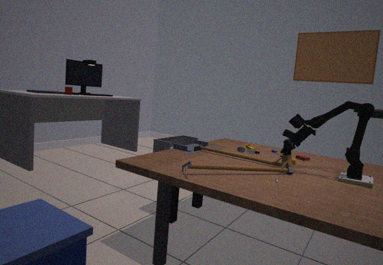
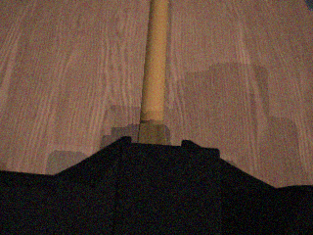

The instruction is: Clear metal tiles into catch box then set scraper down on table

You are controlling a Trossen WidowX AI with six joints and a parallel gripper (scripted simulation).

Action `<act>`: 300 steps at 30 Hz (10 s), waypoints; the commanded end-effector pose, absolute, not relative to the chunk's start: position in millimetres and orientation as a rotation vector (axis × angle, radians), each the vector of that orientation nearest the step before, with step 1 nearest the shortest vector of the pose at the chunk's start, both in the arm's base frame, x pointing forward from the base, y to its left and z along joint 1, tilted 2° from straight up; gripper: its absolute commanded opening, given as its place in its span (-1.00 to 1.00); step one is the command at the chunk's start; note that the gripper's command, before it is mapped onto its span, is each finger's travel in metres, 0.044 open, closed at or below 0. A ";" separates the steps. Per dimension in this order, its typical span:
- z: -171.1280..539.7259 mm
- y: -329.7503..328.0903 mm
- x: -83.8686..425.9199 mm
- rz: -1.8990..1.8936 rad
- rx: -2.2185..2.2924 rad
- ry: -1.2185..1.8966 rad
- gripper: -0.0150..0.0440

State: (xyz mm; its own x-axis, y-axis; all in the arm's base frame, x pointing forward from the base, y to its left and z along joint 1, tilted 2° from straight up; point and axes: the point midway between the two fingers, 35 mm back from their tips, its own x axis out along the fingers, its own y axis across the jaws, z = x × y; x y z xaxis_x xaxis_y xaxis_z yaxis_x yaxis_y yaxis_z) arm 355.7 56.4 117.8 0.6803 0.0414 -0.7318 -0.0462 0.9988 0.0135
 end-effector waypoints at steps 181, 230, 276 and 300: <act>143.7 75.0 443.2 0.063 -0.007 0.806 -0.49; 140.9 75.0 377.2 0.064 -0.007 0.806 -0.49; 124.8 66.5 317.7 0.064 -0.008 0.805 -0.49; 118.8 47.0 305.8 0.061 -0.008 0.807 -0.49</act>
State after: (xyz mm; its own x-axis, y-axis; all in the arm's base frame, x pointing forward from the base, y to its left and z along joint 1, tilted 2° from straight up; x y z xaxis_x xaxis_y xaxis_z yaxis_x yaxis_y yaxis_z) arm 306.7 52.6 117.4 0.6834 0.0532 -0.7281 -0.0610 0.9980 0.0157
